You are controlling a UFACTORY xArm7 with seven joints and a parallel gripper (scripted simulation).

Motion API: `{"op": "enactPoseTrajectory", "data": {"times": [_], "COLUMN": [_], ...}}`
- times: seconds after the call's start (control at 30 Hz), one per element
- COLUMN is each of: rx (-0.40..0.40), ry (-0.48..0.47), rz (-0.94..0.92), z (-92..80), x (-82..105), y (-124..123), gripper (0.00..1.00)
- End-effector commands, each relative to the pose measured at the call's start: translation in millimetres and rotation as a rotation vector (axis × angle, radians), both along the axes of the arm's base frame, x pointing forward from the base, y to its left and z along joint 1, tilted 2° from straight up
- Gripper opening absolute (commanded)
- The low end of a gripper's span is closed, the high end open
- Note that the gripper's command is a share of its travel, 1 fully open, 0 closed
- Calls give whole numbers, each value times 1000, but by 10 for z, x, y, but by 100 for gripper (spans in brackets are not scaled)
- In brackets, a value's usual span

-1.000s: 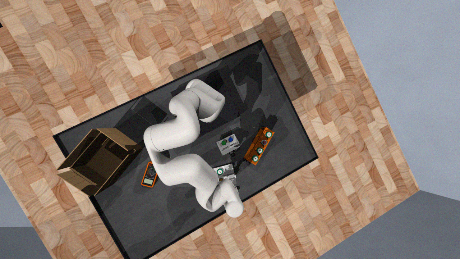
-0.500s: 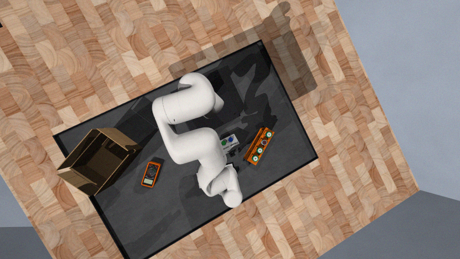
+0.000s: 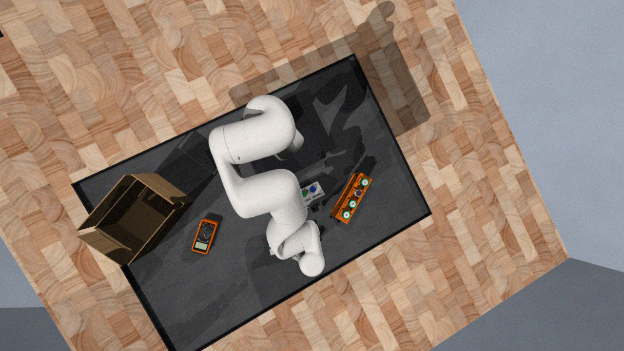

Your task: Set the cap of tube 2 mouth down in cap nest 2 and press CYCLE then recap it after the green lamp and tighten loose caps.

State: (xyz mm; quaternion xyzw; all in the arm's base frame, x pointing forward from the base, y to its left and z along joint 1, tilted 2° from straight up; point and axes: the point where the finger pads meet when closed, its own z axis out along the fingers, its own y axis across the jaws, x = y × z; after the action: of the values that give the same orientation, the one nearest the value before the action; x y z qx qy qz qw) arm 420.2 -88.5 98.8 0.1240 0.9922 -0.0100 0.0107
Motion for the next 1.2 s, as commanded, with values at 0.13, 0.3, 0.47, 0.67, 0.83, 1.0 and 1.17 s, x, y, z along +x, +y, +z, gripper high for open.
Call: {"op": "enactPoseTrajectory", "data": {"times": [0.13, 0.3, 0.47, 0.67, 0.83, 1.0, 1.17], "rx": [-6, -6, -6, -5, -5, -5, -5], "ry": [0, 0, 0, 0, 0, 0, 0], "rz": [-1, -1, -1, -1, -1, -1, -1], "z": [-428, -578, -828, -1122, -1122, -1122, -1122], "x": [33, 35, 49, 70, 70, 70, 70], "y": [-24, -28, -40, -54, -53, -53, -54], "gripper": [46, 46, 46, 46, 46, 46, 46]}}
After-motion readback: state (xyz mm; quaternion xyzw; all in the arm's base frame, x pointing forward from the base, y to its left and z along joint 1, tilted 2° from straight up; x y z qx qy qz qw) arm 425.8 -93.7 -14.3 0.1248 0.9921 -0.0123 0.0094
